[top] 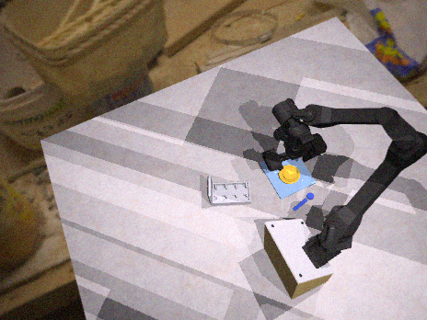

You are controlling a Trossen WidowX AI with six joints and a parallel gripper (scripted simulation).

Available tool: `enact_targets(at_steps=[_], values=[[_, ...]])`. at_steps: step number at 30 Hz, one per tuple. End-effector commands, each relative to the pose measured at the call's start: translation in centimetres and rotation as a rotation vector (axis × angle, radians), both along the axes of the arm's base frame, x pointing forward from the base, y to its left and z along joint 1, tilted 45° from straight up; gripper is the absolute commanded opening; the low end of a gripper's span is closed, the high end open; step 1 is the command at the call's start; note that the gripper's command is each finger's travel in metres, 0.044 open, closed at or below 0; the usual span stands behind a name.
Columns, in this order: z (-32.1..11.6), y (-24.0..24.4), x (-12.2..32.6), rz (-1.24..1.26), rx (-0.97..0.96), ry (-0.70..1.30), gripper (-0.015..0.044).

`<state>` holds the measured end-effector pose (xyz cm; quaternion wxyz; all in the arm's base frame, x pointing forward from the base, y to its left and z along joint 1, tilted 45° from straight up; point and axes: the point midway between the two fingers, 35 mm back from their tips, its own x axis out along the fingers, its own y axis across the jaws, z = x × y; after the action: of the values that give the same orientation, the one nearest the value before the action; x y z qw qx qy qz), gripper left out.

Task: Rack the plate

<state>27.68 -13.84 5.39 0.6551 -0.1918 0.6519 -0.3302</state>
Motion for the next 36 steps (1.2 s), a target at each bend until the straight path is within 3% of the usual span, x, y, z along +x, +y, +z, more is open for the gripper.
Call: enact_targets(at_steps=[1, 36], values=[[-0.5, 0.8, -0.5, 0.051, -0.025, 0.068, 0.04], [-3.9, -2.6, -0.8, 0.051, -0.025, 0.068, 0.04]])
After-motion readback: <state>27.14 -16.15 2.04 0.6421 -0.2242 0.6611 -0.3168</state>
